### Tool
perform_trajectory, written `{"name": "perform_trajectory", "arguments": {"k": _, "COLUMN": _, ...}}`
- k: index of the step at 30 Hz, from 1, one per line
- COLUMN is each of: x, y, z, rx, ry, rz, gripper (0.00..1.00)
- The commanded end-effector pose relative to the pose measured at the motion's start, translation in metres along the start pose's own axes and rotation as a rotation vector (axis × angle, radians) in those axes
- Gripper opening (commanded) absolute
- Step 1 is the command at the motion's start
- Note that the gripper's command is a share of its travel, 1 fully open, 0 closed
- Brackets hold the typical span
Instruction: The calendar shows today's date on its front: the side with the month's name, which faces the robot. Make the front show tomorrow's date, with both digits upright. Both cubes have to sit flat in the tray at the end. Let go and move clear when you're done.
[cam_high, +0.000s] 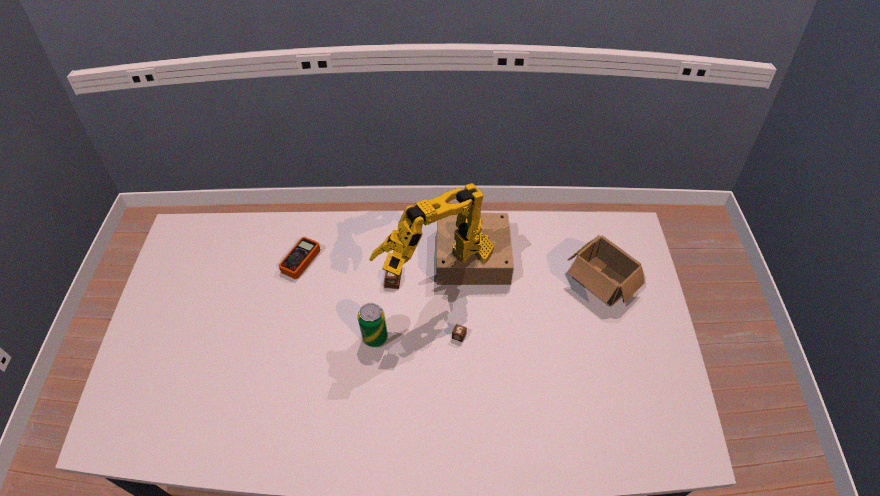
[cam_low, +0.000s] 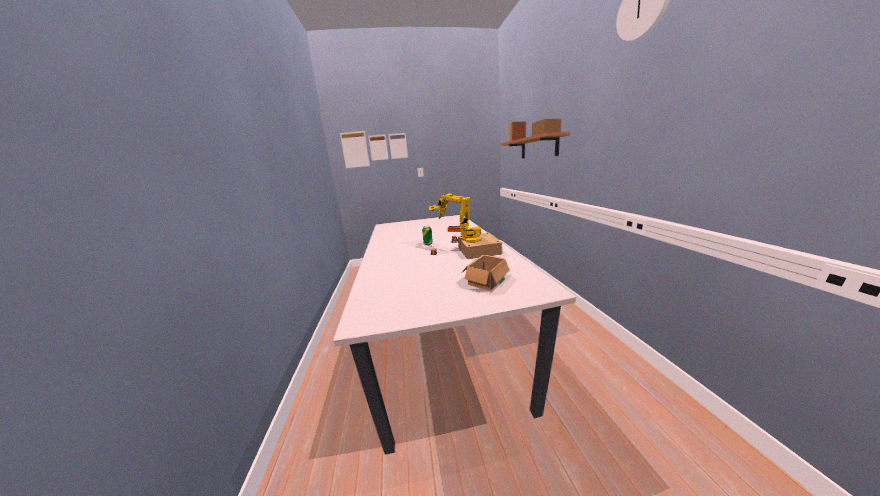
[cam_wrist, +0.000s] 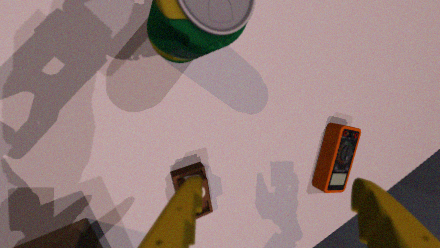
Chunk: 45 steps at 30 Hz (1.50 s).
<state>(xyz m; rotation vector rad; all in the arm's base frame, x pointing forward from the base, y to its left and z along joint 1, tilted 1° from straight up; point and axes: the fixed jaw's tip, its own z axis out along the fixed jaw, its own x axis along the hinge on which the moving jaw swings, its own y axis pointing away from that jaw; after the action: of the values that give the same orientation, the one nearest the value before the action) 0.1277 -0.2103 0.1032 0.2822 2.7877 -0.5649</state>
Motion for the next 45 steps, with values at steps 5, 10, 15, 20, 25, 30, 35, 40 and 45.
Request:
{"name": "perform_trajectory", "arguments": {"k": 5, "x": -0.041, "y": 0.043, "z": 0.004, "rx": -0.085, "ry": -0.069, "rz": 0.093, "gripper": 0.35}}
{"name": "perform_trajectory", "arguments": {"k": 10, "x": -0.064, "y": 0.078, "z": 0.001, "rx": -0.153, "ry": -0.103, "rz": 0.152, "gripper": 0.35}}
{"name": "perform_trajectory", "arguments": {"k": 15, "x": -0.075, "y": 0.099, "z": -0.003, "rx": -0.195, "ry": -0.117, "rz": 0.185, "gripper": 0.35}}
{"name": "perform_trajectory", "arguments": {"k": 20, "x": -0.087, "y": 0.132, "z": -0.009, "rx": -0.262, "ry": -0.128, "rz": 0.235, "gripper": 0.35}}
{"name": "perform_trajectory", "arguments": {"k": 25, "x": -0.094, "y": 0.160, "z": -0.017, "rx": -0.318, "ry": -0.129, "rz": 0.274, "gripper": 0.35}}
{"name": "perform_trajectory", "arguments": {"k": 30, "x": -0.097, "y": 0.181, "z": -0.022, "rx": -0.359, "ry": -0.124, "rz": 0.302, "gripper": 0.35}}
{"name": "perform_trajectory", "arguments": {"k": 35, "x": -0.098, "y": 0.189, "z": -0.025, "rx": -0.376, "ry": -0.121, "rz": 0.314, "gripper": 0.35}}
{"name": "perform_trajectory", "arguments": {"k": 40, "x": -0.099, "y": 0.197, "z": -0.028, "rx": -0.392, "ry": -0.118, "rz": 0.324, "gripper": 0.35}}
{"name": "perform_trajectory", "arguments": {"k": 45, "x": -0.099, "y": 0.200, "z": -0.028, "rx": -0.397, "ry": -0.117, "rz": 0.327, "gripper": 0.35}}
